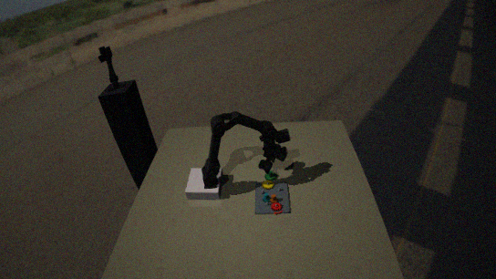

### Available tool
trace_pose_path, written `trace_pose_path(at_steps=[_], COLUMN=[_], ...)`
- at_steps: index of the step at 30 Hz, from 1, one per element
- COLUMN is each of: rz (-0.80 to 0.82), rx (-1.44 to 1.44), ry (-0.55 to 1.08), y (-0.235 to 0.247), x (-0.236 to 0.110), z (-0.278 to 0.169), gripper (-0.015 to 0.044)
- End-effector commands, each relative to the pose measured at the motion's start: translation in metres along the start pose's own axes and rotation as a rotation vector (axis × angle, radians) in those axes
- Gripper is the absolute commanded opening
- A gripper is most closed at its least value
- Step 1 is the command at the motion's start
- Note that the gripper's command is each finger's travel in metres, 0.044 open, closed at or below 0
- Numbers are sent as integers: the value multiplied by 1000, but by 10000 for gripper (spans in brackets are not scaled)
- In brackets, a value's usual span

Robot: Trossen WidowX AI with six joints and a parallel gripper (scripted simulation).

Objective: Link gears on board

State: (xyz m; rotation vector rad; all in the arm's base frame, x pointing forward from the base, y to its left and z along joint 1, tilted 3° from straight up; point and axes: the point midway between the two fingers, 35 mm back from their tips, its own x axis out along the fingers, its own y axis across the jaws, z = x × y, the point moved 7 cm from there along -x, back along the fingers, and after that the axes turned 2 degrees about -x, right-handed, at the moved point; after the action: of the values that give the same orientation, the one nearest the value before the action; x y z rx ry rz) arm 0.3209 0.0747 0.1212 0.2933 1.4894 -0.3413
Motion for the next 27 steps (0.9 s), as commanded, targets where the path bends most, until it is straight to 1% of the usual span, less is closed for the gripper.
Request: trace_pose_path(at_steps=[1,20,24,27], rz=[-10,-10,-10,-10], rx=[4,4,4,4], ry=[3,3,3,3], y=[0,-1,-1,-1], x=[12,39,40,40], z=[-1,-1,-1,-1], gripper=[440,440,440,361])
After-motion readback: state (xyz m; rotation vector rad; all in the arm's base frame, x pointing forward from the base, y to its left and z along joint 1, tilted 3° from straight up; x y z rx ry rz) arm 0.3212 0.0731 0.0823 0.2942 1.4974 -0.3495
